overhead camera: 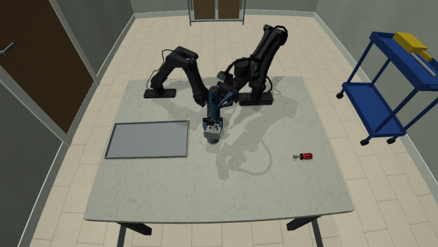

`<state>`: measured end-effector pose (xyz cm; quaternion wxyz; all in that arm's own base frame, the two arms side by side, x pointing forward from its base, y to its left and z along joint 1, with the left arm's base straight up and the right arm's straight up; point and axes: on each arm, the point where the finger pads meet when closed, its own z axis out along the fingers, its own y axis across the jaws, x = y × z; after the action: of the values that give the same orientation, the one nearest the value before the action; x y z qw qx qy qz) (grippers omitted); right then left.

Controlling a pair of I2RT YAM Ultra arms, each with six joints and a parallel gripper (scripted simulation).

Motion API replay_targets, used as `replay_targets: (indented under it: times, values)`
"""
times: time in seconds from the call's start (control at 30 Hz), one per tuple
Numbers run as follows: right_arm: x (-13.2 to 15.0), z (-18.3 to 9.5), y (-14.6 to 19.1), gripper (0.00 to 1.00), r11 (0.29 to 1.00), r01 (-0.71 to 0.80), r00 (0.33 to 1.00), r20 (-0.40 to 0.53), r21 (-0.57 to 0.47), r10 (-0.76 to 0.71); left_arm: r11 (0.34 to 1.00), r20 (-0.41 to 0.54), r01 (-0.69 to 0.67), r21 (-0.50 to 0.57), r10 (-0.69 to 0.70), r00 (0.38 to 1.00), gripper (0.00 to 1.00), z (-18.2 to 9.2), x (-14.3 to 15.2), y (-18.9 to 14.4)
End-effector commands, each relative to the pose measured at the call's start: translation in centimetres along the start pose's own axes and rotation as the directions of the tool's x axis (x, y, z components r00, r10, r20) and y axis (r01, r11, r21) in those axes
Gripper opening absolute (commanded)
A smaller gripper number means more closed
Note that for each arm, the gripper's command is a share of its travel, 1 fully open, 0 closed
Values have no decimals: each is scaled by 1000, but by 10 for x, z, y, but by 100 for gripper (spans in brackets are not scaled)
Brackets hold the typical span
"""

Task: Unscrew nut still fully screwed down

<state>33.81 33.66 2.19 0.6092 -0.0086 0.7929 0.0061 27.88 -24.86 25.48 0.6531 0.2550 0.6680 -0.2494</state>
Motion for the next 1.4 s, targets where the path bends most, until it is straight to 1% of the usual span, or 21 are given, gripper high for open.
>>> replay_targets:
  times: [0.0,0.03,0.07,0.13,0.17,0.2,0.3,0.37,0.4,0.47,0.53,0.6,0.67,0.7,0.73,0.77,0.87,1.03,1.17,1.37]
  values:
    - [-16,3,7,59,999,-39,999,23,-5,40,1000,144,3,3,-3,990,42,-2,-41,0]
    - [-16,3,7,59,999,-39,999,23,-5,40,1000,143,3,3,-3,990,42,0,-41,0]
    - [-16,3,7,59,999,-39,999,23,-5,40,1000,124,3,3,-3,992,42,2,-32,0]
    - [-16,3,7,59,999,-39,999,23,-5,40,1000,117,3,3,-3,993,42,-1,-26,0]
    - [-16,3,7,59,999,-39,999,23,-5,40,1000,150,3,3,-3,989,42,-2,-41,0]
    - [-16,3,7,59,999,-39,999,23,-5,40,1000,159,3,3,-3,987,42,-2,-45,0]
    - [-16,3,7,59,999,-39,999,23,-5,40,1000,159,3,3,-3,987,42,-2,-45,0]
    - [-16,3,7,59,999,-39,999,23,-5,40,1000,95,2,5,-3,996,42,0,-14,1]
    - [-16,3,7,59,999,-39,999,23,-5,40,1000,95,2,4,-3,995,42,0,-13,1]
    - [-16,3,7,59,999,-39,999,23,-5,40,1000,124,3,0,-3,992,42,2,-24,2]
    - [-16,3,7,59,999,-39,999,23,-5,40,1000,136,3,0,-3,991,42,-3,-24,2]
    - [-16,3,7,59,999,-39,999,23,-5,40,1000,130,3,0,-3,992,42,2,-22,2]
    - [-16,3,7,59,999,-39,999,23,-5,40,1000,105,3,0,-3,995,42,1,-7,2]
    - [-16,3,7,59,999,-39,999,23,-5,40,1000,102,3,0,-3,995,42,0,-5,2]
    - [-16,3,7,59,999,-39,999,23,-5,40,1000,155,3,0,-2,988,42,0,-28,2]
    - [-16,3,7,59,999,-39,999,23,-5,40,1000,159,3,0,-2,987,42,-1,-29,2]
    - [-16,3,7,59,999,-39,999,23,-5,40,1000,159,3,0,-2,987,42,-1,-29,2]
    - [-16,3,7,59,999,-39,999,23,-5,40,1000,137,2,0,-2,991,42,3,-20,2]
    - [-16,3,7,59,999,-39,999,23,-5,40,1000,129,3,0,-3,992,42,-1,-14,2]
    - [-16,3,7,59,999,-39,999,23,-5,40,1000,147,2,0,-2,989,42,-2,-20,2]
